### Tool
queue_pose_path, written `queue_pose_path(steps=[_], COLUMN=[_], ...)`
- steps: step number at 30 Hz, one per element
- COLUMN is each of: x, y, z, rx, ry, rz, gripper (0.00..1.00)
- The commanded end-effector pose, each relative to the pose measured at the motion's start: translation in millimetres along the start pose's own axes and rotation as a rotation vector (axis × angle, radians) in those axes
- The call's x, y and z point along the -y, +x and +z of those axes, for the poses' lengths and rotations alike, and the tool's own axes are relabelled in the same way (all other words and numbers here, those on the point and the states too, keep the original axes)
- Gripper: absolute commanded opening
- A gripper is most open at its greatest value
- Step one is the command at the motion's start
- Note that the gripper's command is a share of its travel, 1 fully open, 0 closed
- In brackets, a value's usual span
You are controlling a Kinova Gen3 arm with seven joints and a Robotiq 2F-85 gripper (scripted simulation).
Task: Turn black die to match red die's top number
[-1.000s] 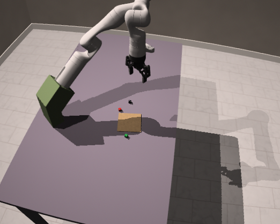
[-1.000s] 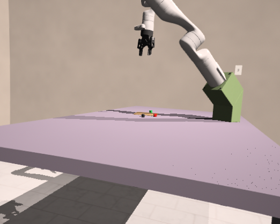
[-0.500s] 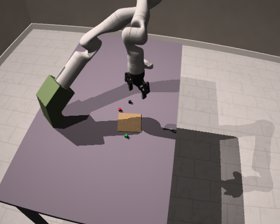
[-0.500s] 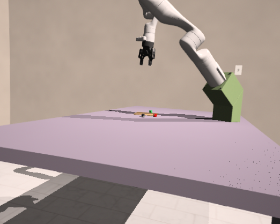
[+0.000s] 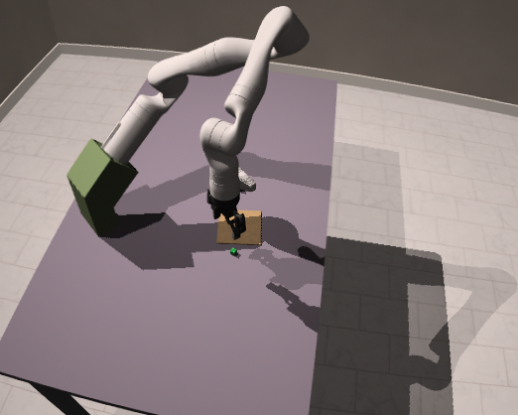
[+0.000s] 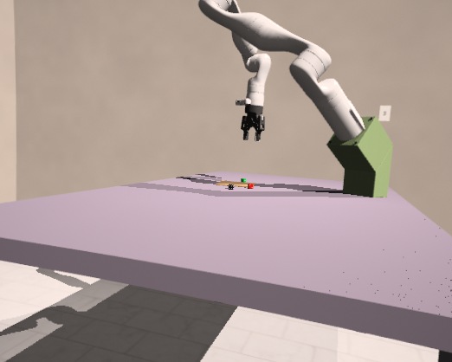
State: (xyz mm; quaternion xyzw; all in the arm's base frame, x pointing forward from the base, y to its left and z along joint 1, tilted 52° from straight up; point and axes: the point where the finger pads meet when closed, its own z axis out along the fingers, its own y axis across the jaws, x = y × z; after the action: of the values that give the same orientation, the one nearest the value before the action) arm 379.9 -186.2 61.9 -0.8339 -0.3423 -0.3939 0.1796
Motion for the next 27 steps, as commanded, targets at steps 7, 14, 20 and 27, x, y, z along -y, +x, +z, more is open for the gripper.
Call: queue_pose_path(steps=[7, 14, 20, 27], x=[14, 14, 14, 14], y=[-17, -17, -17, -17], z=[21.3, 21.3, 24.4, 46.1], rx=[-0.003, -0.003, -0.003, -0.003], ry=[0.039, 0.039, 0.039, 0.039], rz=[0.04, 0.04, 0.04, 0.04], gripper=[1.0, 1.0, 1.0, 1.0])
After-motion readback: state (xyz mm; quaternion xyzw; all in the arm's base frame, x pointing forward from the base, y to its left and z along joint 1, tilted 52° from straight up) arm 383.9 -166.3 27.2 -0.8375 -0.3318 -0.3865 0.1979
